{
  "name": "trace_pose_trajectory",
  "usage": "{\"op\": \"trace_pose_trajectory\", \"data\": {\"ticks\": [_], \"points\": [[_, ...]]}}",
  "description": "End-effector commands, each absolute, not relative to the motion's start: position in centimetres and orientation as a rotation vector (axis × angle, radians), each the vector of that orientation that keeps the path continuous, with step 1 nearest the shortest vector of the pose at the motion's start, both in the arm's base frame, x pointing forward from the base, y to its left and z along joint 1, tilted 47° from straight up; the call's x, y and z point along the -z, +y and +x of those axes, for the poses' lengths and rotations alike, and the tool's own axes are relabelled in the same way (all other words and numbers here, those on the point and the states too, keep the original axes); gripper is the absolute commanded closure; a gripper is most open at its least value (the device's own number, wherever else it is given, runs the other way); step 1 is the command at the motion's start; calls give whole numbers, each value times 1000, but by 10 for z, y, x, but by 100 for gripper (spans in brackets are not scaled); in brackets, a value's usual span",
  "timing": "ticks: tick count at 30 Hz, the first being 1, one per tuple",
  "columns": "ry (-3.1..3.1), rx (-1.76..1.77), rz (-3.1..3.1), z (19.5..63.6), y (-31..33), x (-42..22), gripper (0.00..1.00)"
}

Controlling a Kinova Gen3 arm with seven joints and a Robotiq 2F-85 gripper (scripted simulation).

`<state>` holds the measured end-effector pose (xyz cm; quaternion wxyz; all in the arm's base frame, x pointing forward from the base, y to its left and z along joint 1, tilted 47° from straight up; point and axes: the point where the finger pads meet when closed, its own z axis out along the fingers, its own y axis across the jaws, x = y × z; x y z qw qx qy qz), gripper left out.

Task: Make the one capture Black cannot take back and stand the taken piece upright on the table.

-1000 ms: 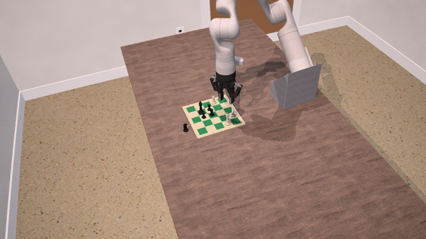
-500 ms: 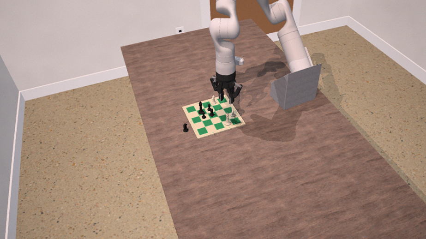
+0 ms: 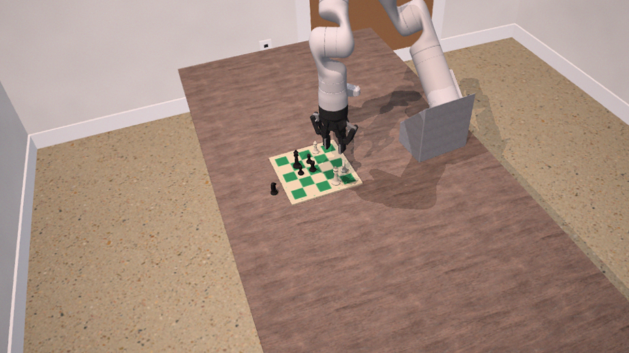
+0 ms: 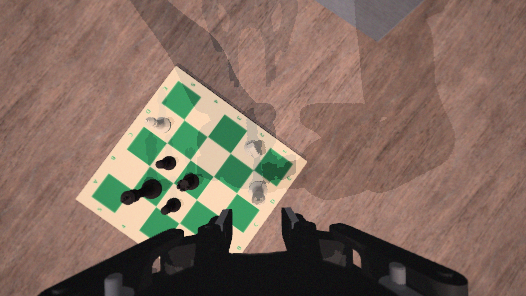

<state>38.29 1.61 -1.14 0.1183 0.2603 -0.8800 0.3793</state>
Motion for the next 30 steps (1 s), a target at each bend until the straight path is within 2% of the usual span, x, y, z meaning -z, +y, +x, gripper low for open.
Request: {"op": "trace_pose_trajectory", "data": {"ticks": [1, 30], "points": [[-2575, -1109, 763, 383, 16, 12, 59], [-2574, -1108, 764, 382, -6, 34, 59]]}}
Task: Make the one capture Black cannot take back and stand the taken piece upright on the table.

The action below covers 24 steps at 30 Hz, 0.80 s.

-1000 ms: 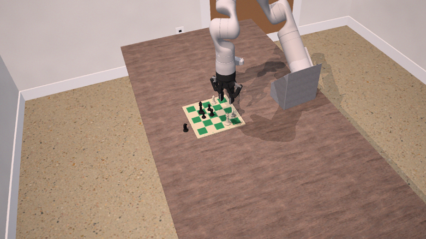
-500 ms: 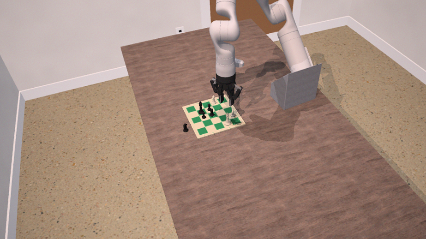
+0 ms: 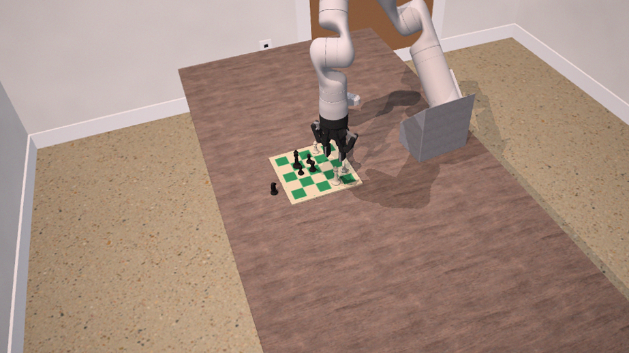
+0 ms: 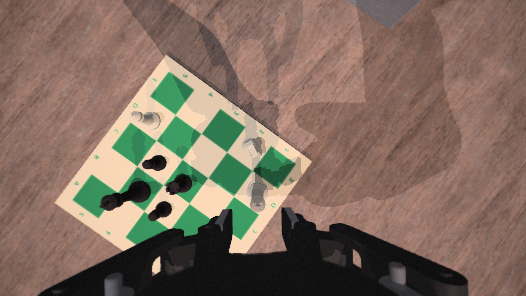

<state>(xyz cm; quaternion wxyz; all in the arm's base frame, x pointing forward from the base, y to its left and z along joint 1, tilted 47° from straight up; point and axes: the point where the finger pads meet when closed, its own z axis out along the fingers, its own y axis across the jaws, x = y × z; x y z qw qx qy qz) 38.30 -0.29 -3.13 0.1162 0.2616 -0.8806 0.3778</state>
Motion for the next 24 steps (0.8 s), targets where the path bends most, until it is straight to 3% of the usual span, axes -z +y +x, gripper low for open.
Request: {"op": "trace_pose_trajectory", "data": {"ticks": [1, 24], "points": [[-2574, -1108, 764, 382, -7, 35, 59], [-2574, -1108, 764, 381, -20, 47, 59]]}}
